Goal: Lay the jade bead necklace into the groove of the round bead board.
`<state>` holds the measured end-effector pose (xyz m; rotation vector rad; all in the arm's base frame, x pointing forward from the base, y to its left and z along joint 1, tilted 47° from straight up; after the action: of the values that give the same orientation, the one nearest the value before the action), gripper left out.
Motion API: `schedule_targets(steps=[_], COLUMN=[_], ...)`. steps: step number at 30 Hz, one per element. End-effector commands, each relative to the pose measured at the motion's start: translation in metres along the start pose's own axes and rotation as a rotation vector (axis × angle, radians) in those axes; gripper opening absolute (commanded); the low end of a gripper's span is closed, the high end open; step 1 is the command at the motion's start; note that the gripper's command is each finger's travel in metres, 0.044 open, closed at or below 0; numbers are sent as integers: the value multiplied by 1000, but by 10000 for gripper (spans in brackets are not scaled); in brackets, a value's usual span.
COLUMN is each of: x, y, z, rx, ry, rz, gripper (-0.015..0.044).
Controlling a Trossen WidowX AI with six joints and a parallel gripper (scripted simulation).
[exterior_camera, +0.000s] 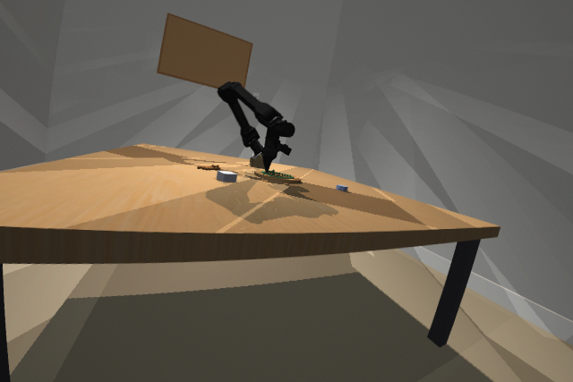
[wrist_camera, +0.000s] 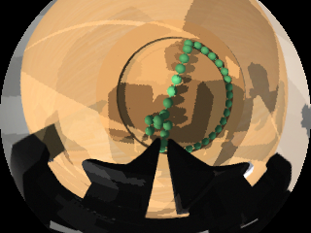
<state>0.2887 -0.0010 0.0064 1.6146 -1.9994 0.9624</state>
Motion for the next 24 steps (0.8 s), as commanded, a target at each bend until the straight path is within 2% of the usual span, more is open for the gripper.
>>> schedule_targets(steps=[1, 24], x=[0, 9], y=[0, 12], z=[0, -6], rx=[0, 0], ry=[0, 7], rz=[0, -10], gripper=[0, 0])
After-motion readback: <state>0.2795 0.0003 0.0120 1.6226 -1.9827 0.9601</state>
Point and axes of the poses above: the point midway between the two fingers, 35 mm back from their tips, its own z axis out along the fingers, its own y axis across the jaws, x = y × z, the point moved 1 cm from there along -z, back along the fingers
